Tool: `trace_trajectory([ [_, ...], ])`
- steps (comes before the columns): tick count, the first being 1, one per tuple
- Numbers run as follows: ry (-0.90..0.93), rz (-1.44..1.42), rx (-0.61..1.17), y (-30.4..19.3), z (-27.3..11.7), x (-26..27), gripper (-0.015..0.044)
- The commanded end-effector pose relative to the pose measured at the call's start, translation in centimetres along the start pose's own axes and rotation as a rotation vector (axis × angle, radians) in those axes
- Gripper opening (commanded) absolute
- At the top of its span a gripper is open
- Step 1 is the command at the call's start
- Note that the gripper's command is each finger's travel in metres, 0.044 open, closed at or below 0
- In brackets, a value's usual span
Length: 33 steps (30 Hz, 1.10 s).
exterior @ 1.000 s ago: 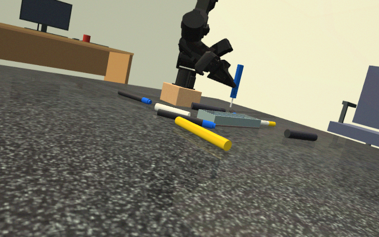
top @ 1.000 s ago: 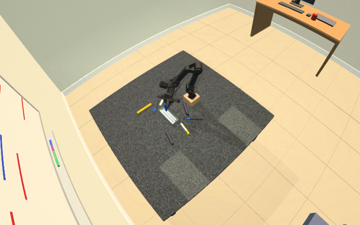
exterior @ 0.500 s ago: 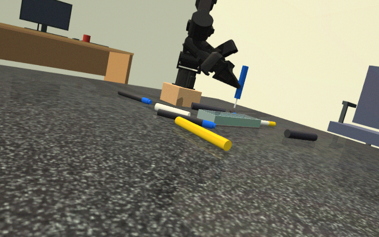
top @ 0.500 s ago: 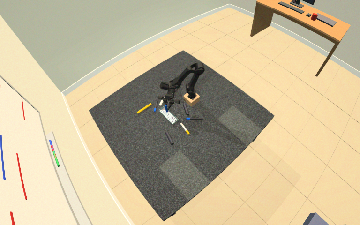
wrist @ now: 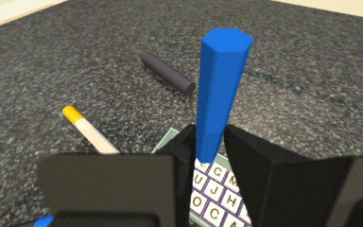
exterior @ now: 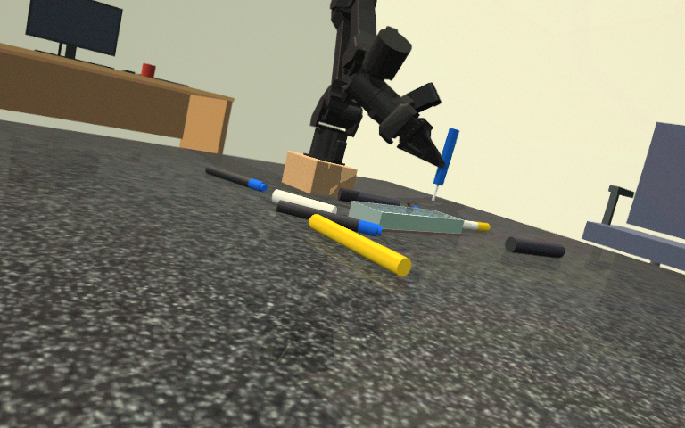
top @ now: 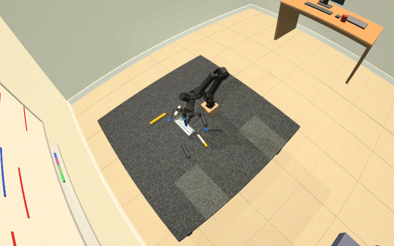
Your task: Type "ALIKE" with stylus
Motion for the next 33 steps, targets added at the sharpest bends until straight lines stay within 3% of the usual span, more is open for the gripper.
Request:
trace_trajectory([
  [1, -0.003, 0.011, -0.004, -0.1, 0.4, 1.3, 0.0000],
  [10, 0.002, 0.026, -0.043, 0.3, 0.9, 3.5, 0.0000],
  [33, 0.003, 0.028, -0.042, -1.5, 2.1, 3.2, 0.0000],
])
Point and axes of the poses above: the point midway between the two fingers, 35 mm back from their tips, its own z axis out along the fingers, its own x axis across the jaws, y = z × x, the point moved 5 cm from there along -z, back along the fingers, and after that the axes turned 11 degrees about z, right-handed, at the moved point
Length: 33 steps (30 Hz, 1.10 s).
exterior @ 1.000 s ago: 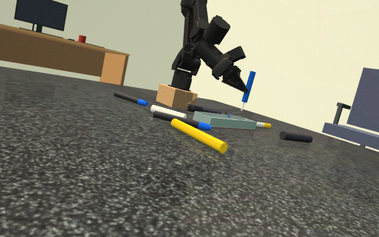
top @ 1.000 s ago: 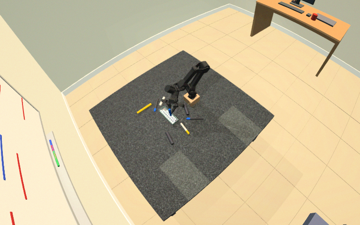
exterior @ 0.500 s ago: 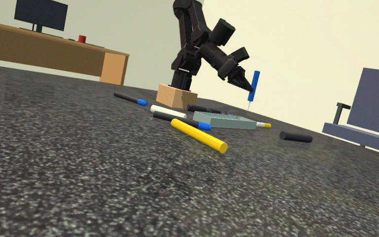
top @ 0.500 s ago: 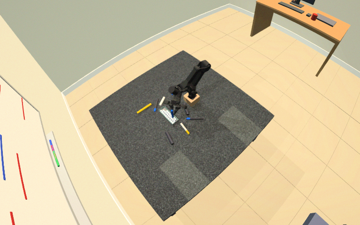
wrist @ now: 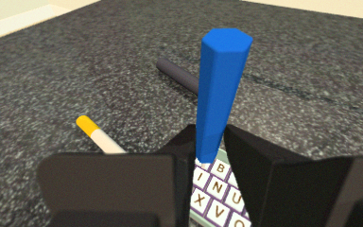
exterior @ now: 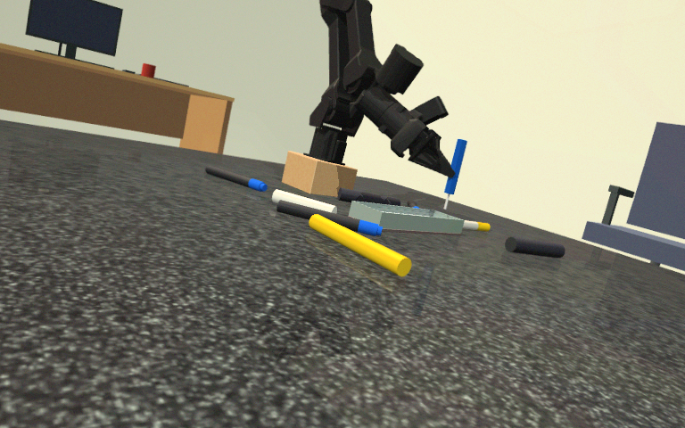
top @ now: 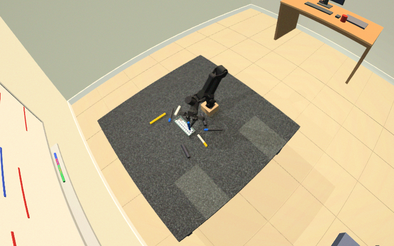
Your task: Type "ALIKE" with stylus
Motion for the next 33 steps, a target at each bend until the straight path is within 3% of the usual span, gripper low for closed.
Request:
trace_trajectory([
  [1, -0.004, 0.009, 0.007, -0.35, 0.03, -0.01, 0.0000],
  [6, -0.004, 0.009, 0.007, -0.35, 0.03, -0.01, 0.0000],
  [9, -0.004, 0.009, 0.007, -0.57, 0.03, 0.05, 0.0079],
  [33, -0.004, 0.009, 0.007, -1.05, 0.29, -0.03, 0.0081],
])
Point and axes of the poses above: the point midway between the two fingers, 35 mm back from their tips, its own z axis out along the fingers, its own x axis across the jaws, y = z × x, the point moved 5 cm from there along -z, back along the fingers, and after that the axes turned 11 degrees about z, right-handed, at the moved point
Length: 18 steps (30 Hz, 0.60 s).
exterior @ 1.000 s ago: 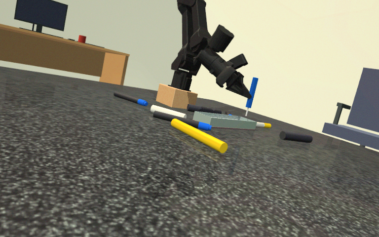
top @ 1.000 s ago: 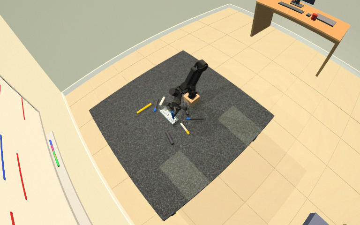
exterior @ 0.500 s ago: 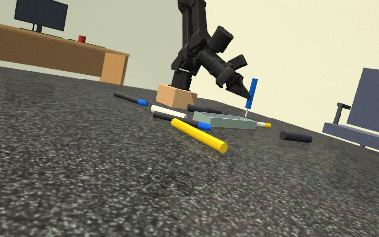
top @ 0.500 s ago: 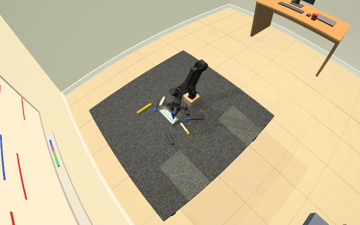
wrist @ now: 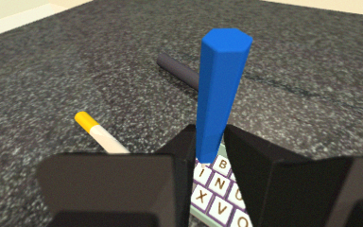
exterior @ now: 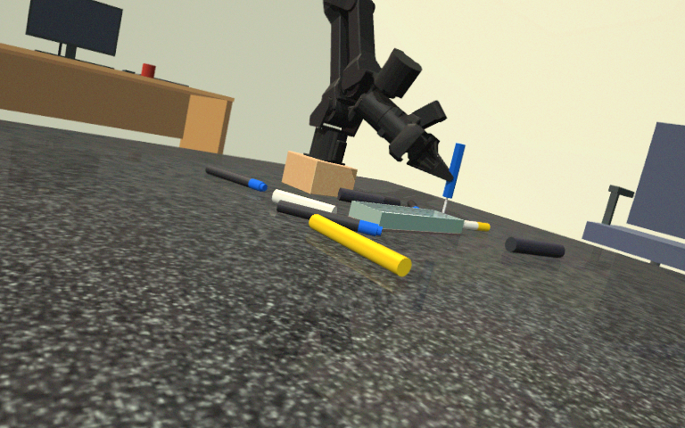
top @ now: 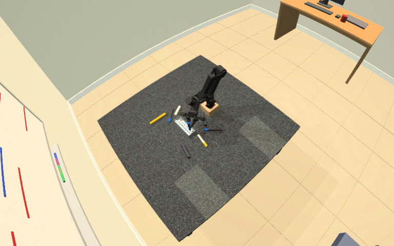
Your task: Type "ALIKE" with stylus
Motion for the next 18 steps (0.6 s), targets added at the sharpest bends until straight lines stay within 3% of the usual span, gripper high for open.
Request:
trace_trajectory([
  [1, -0.004, 0.009, 0.006, -0.33, 0.05, -0.03, 0.0081],
  [18, -0.004, 0.009, 0.006, -0.60, 0.20, -0.08, 0.0081],
])
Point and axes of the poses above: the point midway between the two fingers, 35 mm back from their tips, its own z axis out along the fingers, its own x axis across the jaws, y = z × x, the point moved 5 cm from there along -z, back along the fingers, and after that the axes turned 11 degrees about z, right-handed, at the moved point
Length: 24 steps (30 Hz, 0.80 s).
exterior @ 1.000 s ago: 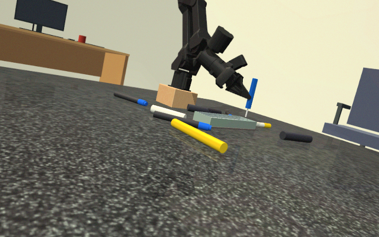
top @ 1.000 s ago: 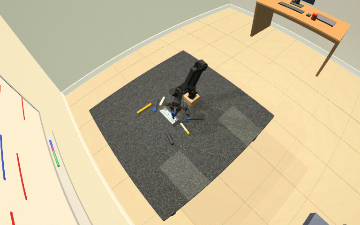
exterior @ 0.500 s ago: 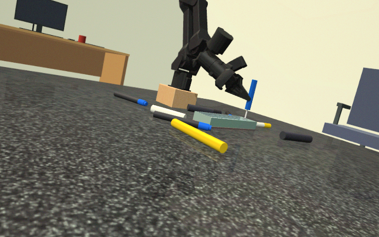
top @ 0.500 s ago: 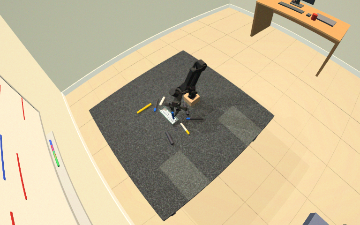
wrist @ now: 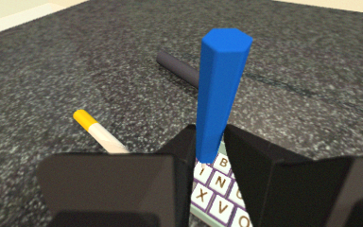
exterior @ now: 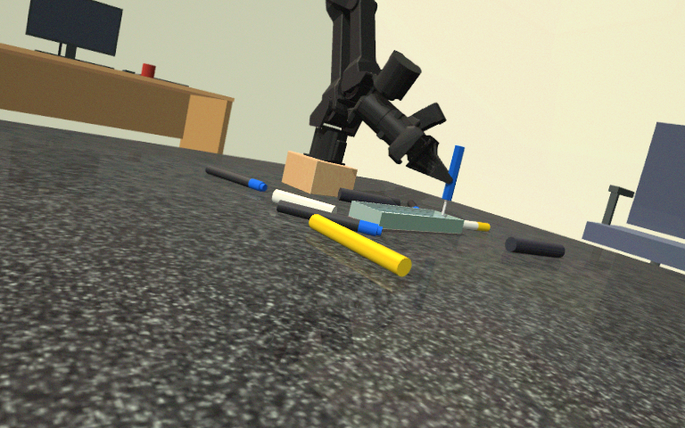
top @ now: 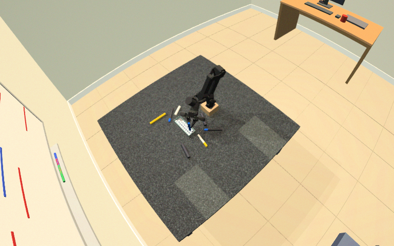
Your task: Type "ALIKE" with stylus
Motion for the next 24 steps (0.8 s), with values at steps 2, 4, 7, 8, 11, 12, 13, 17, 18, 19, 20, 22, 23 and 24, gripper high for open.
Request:
trace_trajectory([
  [2, -0.004, 0.008, 0.006, -0.31, 0.05, -0.03, 0.0081],
  [4, -0.004, 0.008, 0.006, -0.35, 0.07, -0.04, 0.0081],
  [7, -0.004, 0.008, 0.006, -0.40, 0.10, -0.04, 0.0081],
  [8, -0.004, 0.008, 0.006, -0.43, 0.12, -0.05, 0.0081],
  [11, -0.004, 0.008, 0.006, -0.45, 0.12, -0.05, 0.0081],
  [12, -0.004, 0.008, 0.006, -0.45, 0.12, -0.05, 0.0081],
  [13, -0.004, 0.008, 0.006, -0.45, 0.12, -0.05, 0.0081],
  [17, -0.004, 0.008, 0.006, -0.52, 0.17, -0.07, 0.0081],
  [18, -0.004, 0.008, 0.006, -0.54, 0.17, -0.07, 0.0081],
  [19, -0.004, 0.008, 0.006, -0.54, 0.17, -0.07, 0.0081],
  [20, -0.004, 0.008, 0.006, -0.56, 0.18, -0.07, 0.0081],
  [22, -0.004, 0.008, 0.006, -0.61, 0.22, -0.08, 0.0081],
  [23, -0.004, 0.008, 0.006, -0.63, 0.22, -0.08, 0.0081],
  [24, -0.004, 0.008, 0.006, -0.65, 0.24, -0.09, 0.0081],
])
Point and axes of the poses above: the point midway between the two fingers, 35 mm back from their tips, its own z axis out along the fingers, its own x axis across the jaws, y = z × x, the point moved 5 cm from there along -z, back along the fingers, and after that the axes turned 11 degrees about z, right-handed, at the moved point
